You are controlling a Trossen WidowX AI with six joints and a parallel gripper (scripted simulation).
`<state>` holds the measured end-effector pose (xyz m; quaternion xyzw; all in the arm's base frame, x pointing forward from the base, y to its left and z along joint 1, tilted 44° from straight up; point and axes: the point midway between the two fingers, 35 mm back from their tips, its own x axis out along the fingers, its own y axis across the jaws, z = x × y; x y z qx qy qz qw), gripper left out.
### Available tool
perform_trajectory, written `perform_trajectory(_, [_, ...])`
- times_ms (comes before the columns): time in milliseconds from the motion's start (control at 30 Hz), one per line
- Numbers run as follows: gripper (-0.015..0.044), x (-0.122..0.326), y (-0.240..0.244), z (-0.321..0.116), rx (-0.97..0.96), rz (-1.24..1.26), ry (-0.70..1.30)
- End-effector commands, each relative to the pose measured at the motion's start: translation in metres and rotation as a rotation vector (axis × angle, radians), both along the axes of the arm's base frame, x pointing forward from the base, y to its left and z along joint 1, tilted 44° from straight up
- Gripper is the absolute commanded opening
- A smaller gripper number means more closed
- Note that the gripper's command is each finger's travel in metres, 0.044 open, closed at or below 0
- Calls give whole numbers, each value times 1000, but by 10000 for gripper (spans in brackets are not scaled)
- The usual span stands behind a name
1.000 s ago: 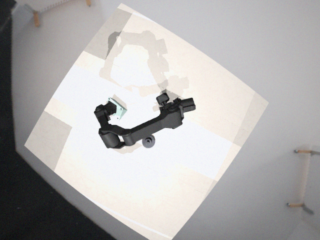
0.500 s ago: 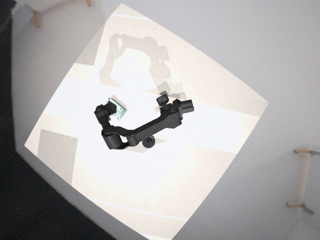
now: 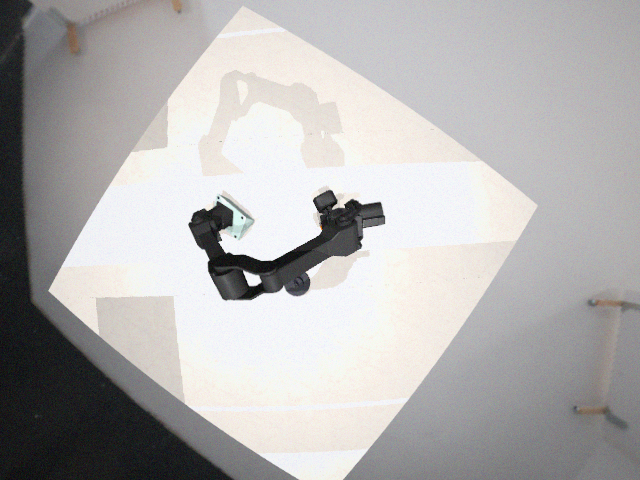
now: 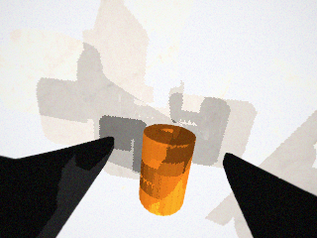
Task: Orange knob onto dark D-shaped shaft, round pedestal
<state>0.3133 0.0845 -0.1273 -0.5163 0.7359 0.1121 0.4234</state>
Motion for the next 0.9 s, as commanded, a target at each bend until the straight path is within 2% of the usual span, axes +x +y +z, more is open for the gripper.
perform_trajectory(0, [440,-1,-5,-5,-3,6,1])
perform_trajectory(133, [440,-2,-7,-8,-3,6,1])
perform_trajectory(400, [240,-2,-7,-8,-3,6,1])
perform_trajectory(733, [240,-2,-7,-8,-3,6,1])
perform_trajectory(867, [213,-2,-7,-8,-3,6,1])
